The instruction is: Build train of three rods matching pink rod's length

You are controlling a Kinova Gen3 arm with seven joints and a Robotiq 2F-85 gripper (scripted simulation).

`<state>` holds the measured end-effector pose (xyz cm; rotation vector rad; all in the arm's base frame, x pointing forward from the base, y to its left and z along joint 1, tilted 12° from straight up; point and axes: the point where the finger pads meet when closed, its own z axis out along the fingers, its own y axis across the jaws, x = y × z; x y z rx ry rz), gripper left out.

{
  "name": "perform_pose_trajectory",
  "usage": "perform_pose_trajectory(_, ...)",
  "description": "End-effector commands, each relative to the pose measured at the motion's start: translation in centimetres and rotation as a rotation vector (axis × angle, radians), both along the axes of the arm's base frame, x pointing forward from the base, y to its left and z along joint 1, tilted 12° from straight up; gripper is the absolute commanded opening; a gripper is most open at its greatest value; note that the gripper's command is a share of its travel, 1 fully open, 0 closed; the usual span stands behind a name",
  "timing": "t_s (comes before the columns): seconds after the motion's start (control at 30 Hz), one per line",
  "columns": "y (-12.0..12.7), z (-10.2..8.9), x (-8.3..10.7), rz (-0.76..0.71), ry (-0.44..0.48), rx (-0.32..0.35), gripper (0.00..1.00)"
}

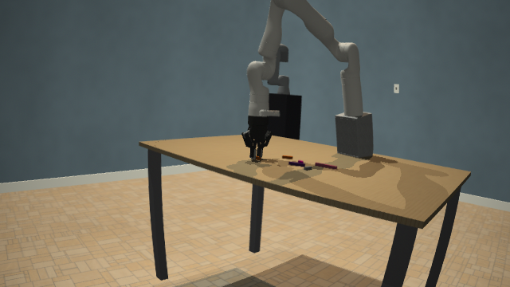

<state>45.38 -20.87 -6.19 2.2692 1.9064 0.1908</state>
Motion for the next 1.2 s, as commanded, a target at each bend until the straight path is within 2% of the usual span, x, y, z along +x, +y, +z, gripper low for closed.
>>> perform_pose_trajectory(0.0,0.0,0.1,0.0,0.0,-0.002,0.0,0.24)
perform_pose_trajectory(0.27,0.0,1.2,-0.2,0.0,-0.002,-0.001,0.24)
perform_pose_trajectory(0.73,0.4,7.8,-1.6,0.0,-0.002,0.0,0.24)
perform_pose_trajectory(1.07,0.4,8.9,-1.8,0.0,-0.002,0.0,0.24)
perform_pose_trajectory(1.1,0.4,8.9,-1.8,0.0,-0.002,0.0,1.0)
perform_pose_trajectory(1.17,0.4,8.9,-1.8,0.0,-0.002,0.0,1.0)
